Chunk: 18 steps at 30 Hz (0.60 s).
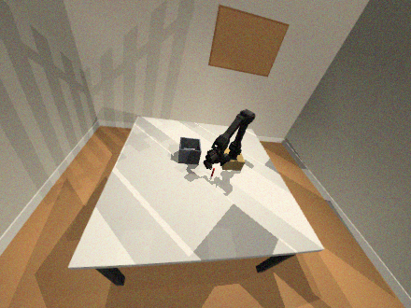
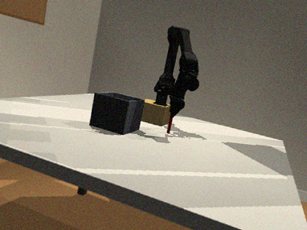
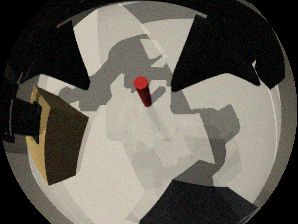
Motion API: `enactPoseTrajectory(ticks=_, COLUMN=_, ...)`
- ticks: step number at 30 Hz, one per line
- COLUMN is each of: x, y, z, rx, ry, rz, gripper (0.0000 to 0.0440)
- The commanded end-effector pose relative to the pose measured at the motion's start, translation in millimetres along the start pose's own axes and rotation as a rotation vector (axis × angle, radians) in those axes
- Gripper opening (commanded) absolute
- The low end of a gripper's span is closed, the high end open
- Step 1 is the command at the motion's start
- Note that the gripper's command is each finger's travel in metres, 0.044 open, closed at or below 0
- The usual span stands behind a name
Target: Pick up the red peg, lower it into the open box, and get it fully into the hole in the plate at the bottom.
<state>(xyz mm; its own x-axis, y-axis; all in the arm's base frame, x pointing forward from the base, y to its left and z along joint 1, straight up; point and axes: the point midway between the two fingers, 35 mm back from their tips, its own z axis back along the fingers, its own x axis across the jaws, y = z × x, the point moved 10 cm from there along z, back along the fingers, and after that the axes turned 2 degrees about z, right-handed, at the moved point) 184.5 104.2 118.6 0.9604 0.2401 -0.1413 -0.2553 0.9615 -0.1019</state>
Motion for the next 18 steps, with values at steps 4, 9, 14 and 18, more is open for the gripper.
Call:
enactPoseTrajectory(ticks=4, x=-1, y=-1, z=-26, rx=-0.029, ry=0.013, rz=-0.010, gripper=0.0409)
enactPoseTrajectory(ticks=9, x=-1, y=-2, z=-39, rx=-0.040, ry=0.005, rz=-0.028, gripper=0.0401)
enactPoseTrajectory(ticks=14, x=2, y=0, z=-49, rx=-0.040, ry=-0.003, rz=-0.031, gripper=0.0326)
enactPoseTrajectory(ticks=18, x=7, y=2, z=-56, rx=-0.032, ry=-0.013, rz=-0.020, gripper=0.0228)
